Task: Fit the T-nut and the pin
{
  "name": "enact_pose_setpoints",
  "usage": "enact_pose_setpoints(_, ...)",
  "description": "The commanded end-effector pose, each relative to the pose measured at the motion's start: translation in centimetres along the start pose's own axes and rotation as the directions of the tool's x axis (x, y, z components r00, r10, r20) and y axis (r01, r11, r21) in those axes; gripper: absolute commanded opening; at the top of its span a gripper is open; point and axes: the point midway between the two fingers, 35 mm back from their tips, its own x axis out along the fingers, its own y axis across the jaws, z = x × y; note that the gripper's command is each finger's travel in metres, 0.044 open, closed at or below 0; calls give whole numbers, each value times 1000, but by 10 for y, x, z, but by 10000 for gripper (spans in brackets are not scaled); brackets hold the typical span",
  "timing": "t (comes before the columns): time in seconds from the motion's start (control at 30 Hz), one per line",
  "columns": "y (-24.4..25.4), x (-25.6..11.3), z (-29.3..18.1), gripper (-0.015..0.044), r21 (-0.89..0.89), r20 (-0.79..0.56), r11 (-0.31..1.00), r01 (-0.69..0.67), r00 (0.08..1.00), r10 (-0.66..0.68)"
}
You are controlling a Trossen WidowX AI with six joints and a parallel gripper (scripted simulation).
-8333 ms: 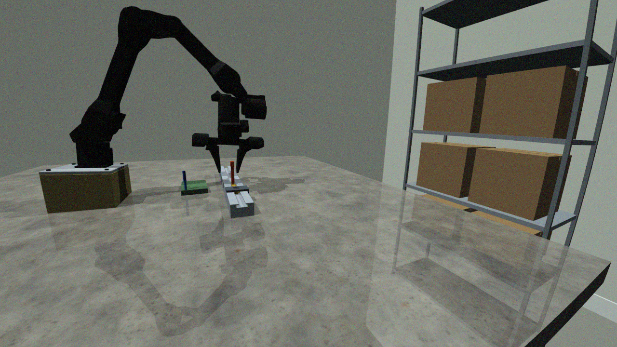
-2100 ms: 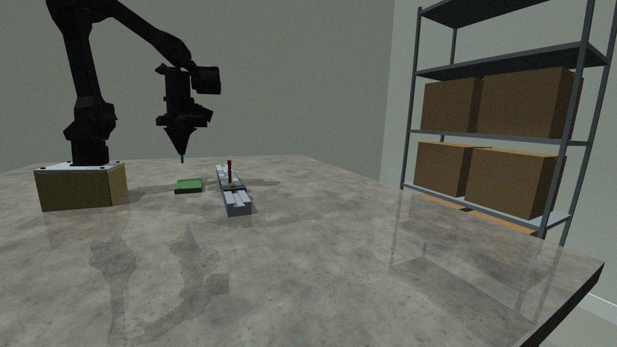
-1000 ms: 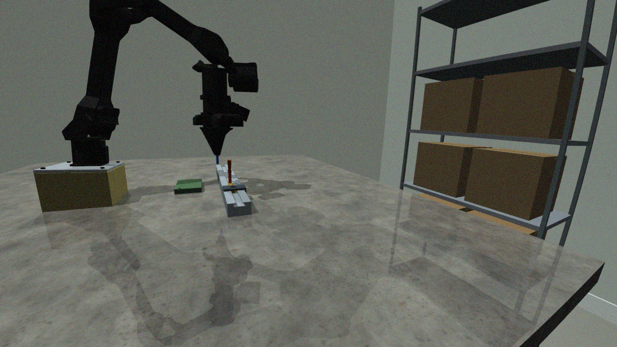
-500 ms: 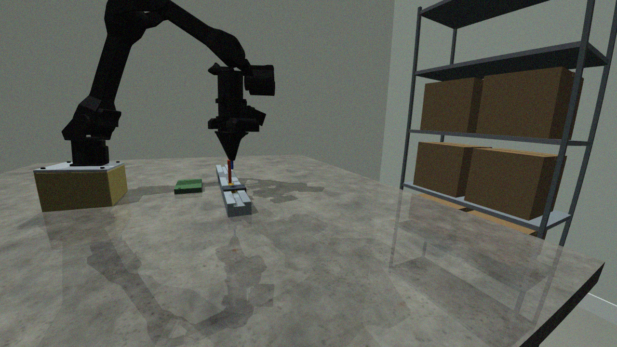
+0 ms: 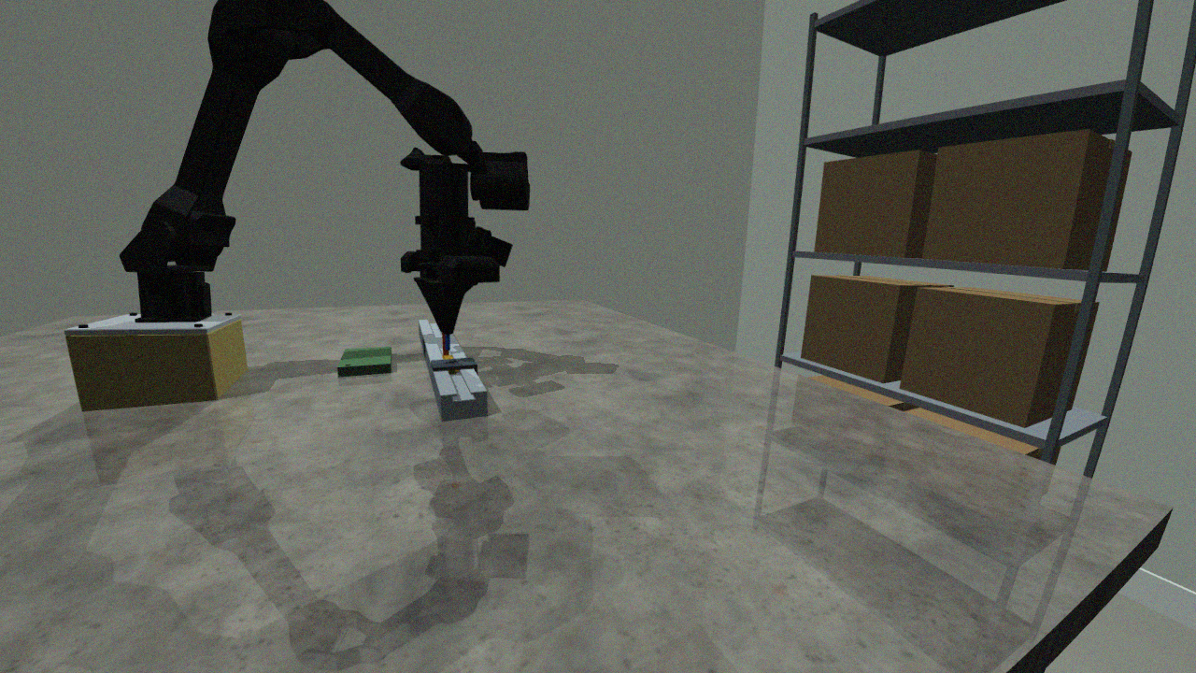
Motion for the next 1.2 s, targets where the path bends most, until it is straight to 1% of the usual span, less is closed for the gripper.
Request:
enact_pose_setpoints(0.0, -2, 1, 3, -150, 3, 4, 1000, -3, 1000, 3)
enact_pose_setpoints(0.17, -6, 1, 9, -150, 1, 4, 1000, -2, 1000, 2)
enact_pose_setpoints(0.57, 0, 1, 1, -150, 1, 4, 1000, -3, 1000, 3)
enact_pose_setpoints(1.17, -4, 3, 7, -150, 1, 4, 1000, -3, 1000, 3)
